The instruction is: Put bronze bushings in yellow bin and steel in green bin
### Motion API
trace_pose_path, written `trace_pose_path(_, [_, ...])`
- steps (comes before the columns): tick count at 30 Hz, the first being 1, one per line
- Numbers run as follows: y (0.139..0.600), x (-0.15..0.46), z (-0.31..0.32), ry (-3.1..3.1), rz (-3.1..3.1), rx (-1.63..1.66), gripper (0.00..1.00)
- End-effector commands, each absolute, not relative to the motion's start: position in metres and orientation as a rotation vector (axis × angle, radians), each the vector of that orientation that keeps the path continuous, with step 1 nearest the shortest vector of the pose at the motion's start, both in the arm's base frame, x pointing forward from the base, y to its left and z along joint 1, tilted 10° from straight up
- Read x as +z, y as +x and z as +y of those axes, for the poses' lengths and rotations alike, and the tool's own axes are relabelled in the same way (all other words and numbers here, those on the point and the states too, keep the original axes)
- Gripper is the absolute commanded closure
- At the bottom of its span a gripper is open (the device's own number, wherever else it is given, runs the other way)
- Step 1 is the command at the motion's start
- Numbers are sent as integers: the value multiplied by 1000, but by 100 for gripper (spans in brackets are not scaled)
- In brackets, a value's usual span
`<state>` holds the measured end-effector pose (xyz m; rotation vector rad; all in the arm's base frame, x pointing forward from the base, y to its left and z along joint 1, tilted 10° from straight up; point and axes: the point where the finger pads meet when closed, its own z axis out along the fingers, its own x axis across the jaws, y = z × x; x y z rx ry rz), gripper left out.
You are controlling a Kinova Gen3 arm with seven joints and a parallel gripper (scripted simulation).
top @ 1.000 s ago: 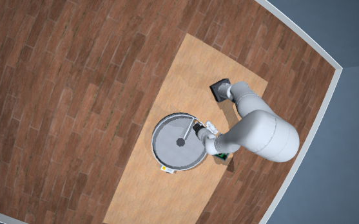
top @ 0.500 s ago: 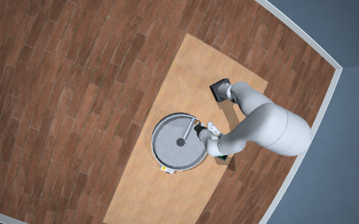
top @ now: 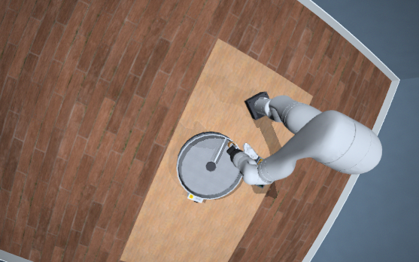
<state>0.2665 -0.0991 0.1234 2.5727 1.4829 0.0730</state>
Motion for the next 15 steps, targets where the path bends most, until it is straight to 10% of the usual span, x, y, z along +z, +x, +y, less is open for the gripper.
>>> trace_pose_path(1, [267, 124, -100, 2571, 1480, 75, 100])
trace_pose_path(15, [298, 115, 1, 2777, 1070, 114, 100])
